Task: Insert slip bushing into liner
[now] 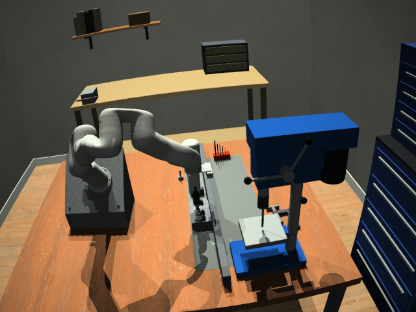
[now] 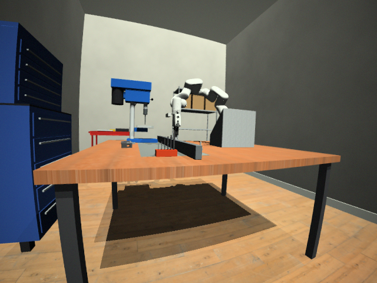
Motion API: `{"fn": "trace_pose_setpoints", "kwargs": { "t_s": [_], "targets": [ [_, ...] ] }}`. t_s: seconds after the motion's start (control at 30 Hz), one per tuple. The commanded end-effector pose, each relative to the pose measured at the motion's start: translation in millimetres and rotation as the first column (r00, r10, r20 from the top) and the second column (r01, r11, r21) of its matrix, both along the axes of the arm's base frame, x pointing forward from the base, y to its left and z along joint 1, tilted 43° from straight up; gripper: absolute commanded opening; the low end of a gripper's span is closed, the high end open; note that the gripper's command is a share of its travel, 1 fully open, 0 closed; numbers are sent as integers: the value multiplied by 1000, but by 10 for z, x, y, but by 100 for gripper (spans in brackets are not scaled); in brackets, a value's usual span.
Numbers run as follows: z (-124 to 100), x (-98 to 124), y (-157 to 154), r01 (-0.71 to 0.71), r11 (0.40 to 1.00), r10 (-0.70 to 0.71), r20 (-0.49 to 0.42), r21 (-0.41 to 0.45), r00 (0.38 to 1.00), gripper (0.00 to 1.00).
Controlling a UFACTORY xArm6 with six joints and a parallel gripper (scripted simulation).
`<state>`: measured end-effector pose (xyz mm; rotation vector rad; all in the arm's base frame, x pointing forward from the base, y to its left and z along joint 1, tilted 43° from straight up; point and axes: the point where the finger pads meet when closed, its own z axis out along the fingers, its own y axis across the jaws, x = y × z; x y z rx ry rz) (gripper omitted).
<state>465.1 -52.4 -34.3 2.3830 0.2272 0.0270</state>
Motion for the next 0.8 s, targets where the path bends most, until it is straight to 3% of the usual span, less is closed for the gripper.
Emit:
{"fn": "trace_pose_setpoints", "kwargs": {
  "t_s": [0.0, 0.77],
  "targets": [
    [9, 12, 10, -2, 1000, 2, 3, 1, 1000, 26],
    [-5, 14, -3, -2, 1000, 2, 3, 1, 1000, 26]
  ]
}}
